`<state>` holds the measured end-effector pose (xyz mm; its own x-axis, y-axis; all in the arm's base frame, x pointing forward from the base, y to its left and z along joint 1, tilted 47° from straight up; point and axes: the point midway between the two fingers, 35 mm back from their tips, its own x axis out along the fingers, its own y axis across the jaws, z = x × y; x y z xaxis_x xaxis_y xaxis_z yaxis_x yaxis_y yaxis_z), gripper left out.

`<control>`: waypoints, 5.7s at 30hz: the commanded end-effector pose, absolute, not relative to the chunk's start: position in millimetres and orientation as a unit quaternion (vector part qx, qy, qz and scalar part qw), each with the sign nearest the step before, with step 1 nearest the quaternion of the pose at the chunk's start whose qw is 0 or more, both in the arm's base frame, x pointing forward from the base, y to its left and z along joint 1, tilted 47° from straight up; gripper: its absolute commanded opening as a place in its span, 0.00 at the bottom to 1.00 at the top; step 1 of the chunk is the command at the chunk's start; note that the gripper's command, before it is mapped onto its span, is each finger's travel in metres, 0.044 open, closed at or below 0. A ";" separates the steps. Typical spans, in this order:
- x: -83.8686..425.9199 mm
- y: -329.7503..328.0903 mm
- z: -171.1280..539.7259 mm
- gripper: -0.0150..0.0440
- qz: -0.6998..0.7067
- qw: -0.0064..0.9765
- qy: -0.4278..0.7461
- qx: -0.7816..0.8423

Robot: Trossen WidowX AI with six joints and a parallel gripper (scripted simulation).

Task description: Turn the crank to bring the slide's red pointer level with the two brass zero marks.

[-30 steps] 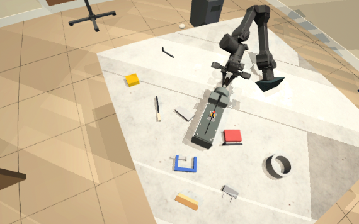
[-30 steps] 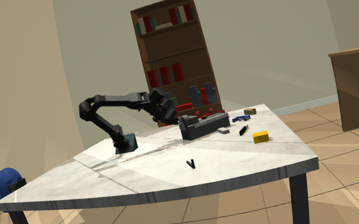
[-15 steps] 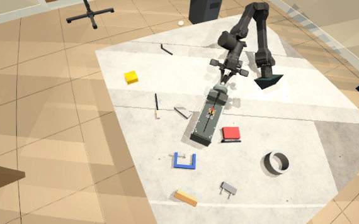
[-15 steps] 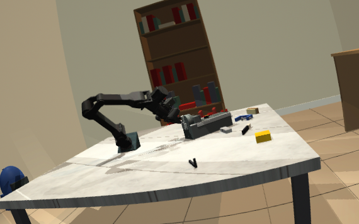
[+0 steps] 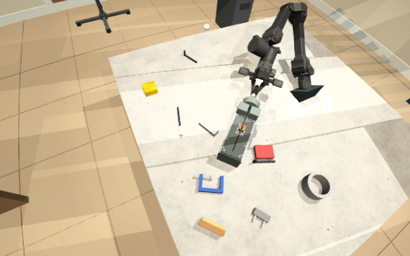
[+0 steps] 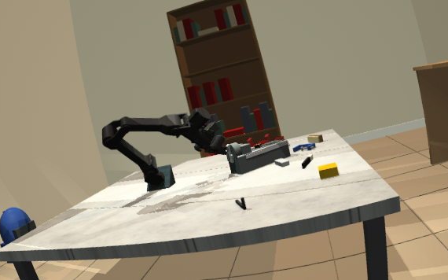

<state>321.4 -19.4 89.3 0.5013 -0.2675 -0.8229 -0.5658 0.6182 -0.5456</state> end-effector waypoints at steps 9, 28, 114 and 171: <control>328.1 -30.4 93.8 0.25 0.087 0.758 0.486 -0.426; 333.1 -50.3 89.2 0.25 0.087 0.758 0.486 -0.426; 317.0 -65.9 46.3 0.25 0.087 0.758 0.486 -0.427; 316.7 -65.3 45.3 0.25 0.087 0.758 0.486 -0.427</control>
